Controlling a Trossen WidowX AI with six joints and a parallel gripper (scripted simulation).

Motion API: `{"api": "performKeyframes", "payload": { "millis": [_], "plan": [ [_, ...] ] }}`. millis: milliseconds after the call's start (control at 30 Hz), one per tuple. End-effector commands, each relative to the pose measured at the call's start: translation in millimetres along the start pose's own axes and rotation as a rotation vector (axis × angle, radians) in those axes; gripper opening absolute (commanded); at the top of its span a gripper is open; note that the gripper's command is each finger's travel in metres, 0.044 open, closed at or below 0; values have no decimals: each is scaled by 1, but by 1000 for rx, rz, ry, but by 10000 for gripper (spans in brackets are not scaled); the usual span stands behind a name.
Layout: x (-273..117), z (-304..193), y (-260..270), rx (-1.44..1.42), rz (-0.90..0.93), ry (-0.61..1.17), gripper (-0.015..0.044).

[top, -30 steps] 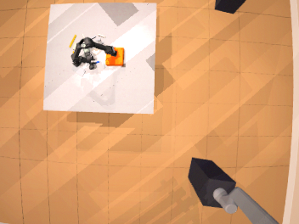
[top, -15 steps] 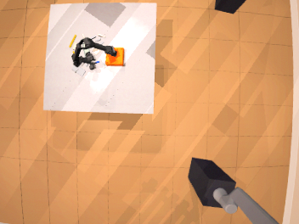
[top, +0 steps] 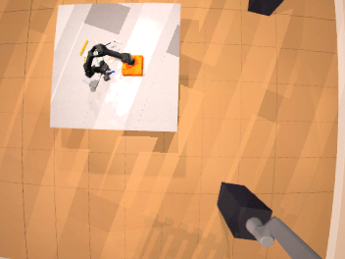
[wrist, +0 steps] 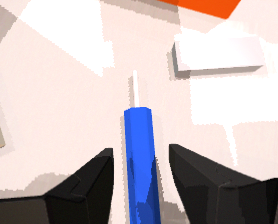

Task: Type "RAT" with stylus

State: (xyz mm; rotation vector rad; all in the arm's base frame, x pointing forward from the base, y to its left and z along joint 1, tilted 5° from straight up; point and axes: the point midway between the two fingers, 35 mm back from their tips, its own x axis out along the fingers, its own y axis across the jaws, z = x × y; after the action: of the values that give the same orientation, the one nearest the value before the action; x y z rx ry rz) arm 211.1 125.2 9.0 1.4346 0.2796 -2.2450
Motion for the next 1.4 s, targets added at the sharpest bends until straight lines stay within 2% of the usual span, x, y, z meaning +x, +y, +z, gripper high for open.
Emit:
{"api": "performKeyframes", "payload": {
  "millis": [0, 867, 1033, 1133, 1367],
  "plan": [
    [4, -1, 0, -4, -2, -7, 150],
    [15, -7, 0, -4, -2, -7, 150],
    [13, -7, 0, 0, -1, -3, 19],
    [13, -7, 0, 0, -1, -3, 0],
    [12, -6, 0, 0, -1, -3, 0]
  ]
}}
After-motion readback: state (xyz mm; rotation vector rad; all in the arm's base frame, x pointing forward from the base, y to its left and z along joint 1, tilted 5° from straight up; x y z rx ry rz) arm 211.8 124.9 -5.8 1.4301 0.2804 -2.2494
